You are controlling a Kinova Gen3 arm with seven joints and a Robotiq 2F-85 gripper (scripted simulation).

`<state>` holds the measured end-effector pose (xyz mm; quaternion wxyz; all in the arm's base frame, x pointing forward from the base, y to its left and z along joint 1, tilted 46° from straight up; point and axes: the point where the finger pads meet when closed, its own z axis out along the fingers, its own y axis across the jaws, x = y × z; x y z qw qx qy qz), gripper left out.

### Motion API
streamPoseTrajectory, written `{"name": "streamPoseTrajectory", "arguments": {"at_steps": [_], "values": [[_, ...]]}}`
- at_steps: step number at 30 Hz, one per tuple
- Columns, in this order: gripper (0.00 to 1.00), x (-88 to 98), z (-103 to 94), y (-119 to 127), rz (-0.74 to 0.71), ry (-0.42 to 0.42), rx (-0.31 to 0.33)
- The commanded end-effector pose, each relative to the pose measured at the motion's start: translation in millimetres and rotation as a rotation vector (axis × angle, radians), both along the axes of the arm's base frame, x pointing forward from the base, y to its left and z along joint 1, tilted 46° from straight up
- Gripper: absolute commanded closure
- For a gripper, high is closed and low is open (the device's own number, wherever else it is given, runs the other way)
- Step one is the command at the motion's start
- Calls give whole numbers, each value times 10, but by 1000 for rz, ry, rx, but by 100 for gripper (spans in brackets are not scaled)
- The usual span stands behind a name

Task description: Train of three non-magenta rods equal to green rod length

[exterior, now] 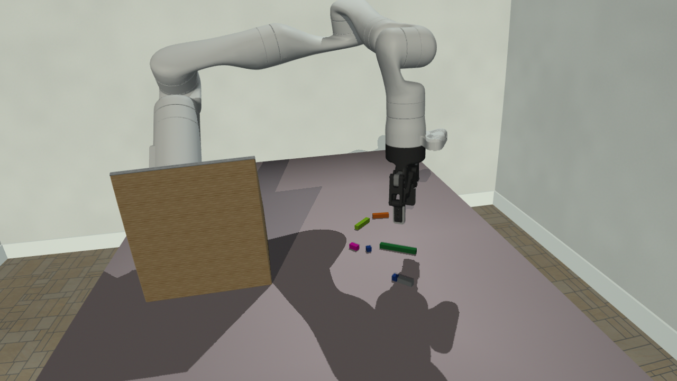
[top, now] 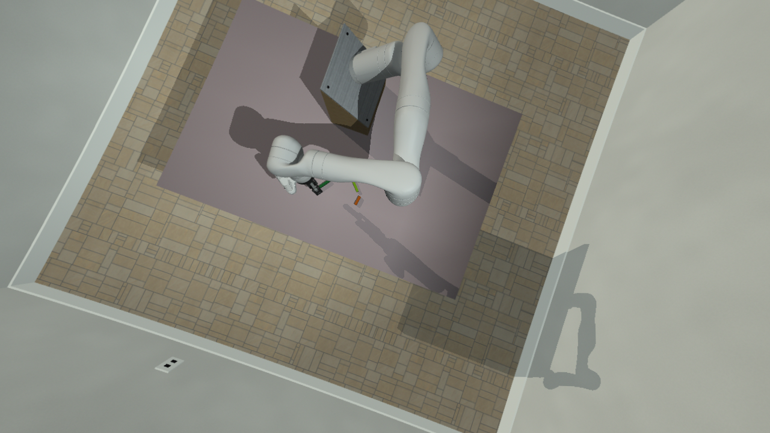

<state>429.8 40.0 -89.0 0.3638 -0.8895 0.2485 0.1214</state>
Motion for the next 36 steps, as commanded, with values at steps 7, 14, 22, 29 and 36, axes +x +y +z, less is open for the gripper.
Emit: {"name": "streamPoseTrajectory", "arguments": {"at_steps": [7, 14, 22, 29, 36], "values": [[0, 136, 616, 657, 142, -152, 3], [0, 72, 1020, 1137, 245, -255, 21], [0, -7, 1247, 1407, 304, -313, 36], [76, -7, 1248, 1408, 304, -313, 36], [76, -7, 1248, 1408, 304, -313, 36]]}}
